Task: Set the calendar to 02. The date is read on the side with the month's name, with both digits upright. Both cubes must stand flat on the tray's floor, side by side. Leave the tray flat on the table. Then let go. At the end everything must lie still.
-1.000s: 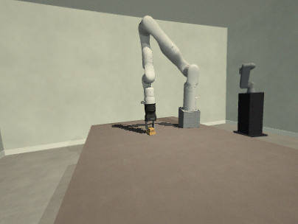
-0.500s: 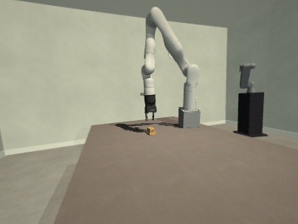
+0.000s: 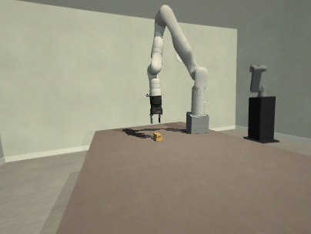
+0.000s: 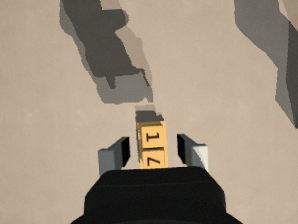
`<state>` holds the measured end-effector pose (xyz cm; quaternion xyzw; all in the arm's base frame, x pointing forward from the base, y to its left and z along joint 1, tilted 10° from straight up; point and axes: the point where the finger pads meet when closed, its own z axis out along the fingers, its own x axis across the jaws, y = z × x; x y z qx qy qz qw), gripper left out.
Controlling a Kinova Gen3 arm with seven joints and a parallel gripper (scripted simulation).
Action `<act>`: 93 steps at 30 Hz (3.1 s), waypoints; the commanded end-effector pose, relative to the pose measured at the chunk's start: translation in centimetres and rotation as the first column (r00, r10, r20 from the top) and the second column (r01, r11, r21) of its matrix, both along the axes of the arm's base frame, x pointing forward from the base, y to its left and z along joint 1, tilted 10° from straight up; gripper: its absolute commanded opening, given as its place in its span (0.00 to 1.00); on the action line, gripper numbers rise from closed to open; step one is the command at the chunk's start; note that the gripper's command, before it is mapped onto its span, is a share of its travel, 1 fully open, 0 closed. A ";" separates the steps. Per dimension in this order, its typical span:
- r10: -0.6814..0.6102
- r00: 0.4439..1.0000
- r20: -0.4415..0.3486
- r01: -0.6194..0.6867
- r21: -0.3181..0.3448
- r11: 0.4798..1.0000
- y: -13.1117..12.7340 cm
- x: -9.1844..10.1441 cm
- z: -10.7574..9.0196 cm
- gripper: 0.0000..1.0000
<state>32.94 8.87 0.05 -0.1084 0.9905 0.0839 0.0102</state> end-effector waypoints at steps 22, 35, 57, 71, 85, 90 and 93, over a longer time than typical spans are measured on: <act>-0.004 1.000 0.007 0.004 0.002 1.000 -0.1 0.3 0.8 1.00; -0.004 1.000 0.007 0.004 0.000 1.000 -0.9 0.3 5.6 1.00; -0.005 1.000 0.001 0.005 0.001 1.000 -1.3 0.1 7.3 1.00; -0.005 1.000 0.001 0.005 0.001 1.000 -1.3 0.1 7.3 1.00; -0.005 1.000 0.001 0.005 0.001 1.000 -1.3 0.1 7.3 1.00; -0.005 1.000 0.001 0.005 0.001 1.000 -1.3 0.1 7.3 1.00; -0.005 1.000 0.001 0.005 0.001 1.000 -1.3 0.1 7.3 1.00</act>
